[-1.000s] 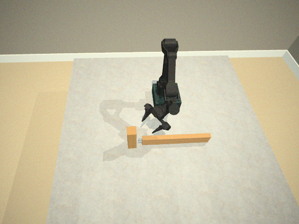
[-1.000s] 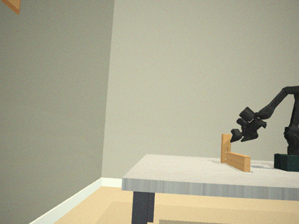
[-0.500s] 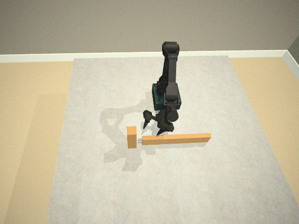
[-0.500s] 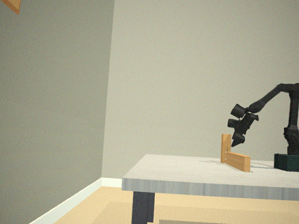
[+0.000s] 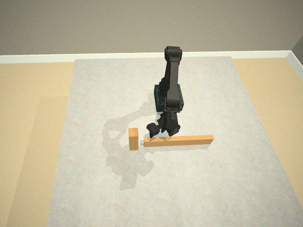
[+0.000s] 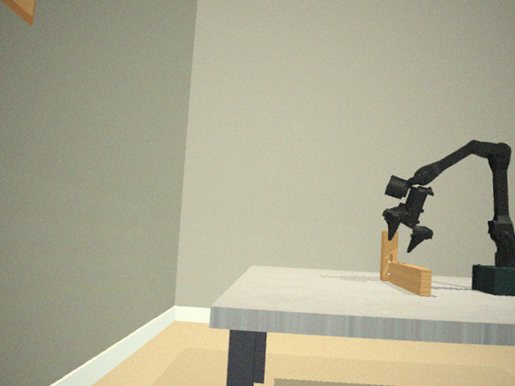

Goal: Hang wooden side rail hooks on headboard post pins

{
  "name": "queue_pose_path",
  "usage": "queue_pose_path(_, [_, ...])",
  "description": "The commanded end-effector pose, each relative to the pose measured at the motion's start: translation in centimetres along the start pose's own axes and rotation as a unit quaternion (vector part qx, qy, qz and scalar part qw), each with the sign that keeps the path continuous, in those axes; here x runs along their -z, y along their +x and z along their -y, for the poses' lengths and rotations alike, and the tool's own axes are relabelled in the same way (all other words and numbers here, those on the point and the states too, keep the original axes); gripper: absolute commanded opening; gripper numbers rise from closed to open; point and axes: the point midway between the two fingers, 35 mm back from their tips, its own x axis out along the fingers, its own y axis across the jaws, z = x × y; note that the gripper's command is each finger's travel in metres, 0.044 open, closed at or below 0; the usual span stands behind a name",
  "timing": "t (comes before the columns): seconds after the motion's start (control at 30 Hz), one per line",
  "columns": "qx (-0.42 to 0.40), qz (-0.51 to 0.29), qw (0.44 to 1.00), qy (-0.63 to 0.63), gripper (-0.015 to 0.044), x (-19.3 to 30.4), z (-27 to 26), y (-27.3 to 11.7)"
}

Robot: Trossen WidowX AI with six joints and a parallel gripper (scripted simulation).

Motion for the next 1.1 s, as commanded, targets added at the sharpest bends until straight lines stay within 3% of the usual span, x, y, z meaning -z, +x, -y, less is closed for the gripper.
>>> queue_pose_path(0.0, [-0.168, 0.075, 0.900, -0.394, 0.0440, -1.7, -0.7, -1.6])
queue_pose_path(0.13, [-0.179, 0.095, 0.871, -0.448, 0.0440, -1.9, -0.7, -1.9])
queue_pose_path(0.83, [-0.179, 0.095, 0.871, -0.448, 0.0440, -1.9, -0.7, -1.9])
queue_pose_path(1.07, [-0.179, 0.095, 0.871, -0.448, 0.0440, -1.9, -2.1, 1.3])
